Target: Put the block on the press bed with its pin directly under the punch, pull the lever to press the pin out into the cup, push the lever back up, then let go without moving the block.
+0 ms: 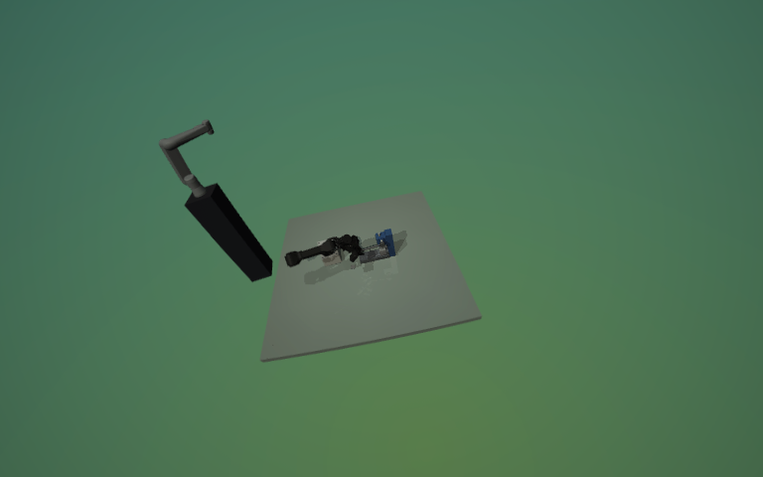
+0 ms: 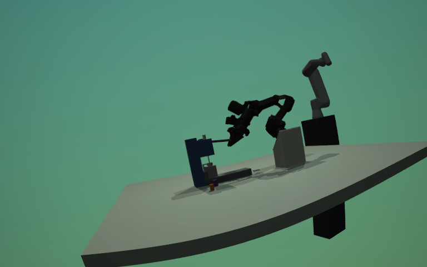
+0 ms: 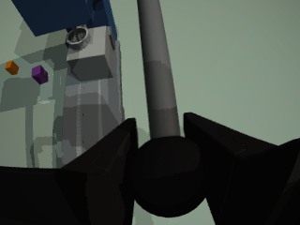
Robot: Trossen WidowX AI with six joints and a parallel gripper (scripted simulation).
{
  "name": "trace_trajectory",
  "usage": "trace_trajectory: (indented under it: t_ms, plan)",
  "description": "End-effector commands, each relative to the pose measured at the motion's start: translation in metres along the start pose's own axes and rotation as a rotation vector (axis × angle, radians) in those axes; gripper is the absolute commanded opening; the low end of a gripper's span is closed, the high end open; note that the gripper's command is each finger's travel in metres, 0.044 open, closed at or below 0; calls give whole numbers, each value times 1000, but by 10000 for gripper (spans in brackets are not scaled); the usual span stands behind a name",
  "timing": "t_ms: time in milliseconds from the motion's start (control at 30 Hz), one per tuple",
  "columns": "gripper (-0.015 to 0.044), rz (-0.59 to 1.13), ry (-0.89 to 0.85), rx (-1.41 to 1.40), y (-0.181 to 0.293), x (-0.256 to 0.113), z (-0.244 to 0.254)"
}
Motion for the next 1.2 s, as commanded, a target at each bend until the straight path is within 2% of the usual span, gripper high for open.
trace_trajectory:
  t_ms: [0, 1167]
  plan:
    - [0, -11, -6, 0, -3, -2, 0]
    - [0, -10, -7, 0, -11, -11, -2]
Point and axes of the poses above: the point midway between the two fingers, 35 mm back from their tips, its own x axis out along the fingers, its own z axis across the jaws, y = z × x, the point moved 7 cm from there along -x, back along the fingers, and after that the axes turned 12 degrees about -x, right-handed, at the moved point
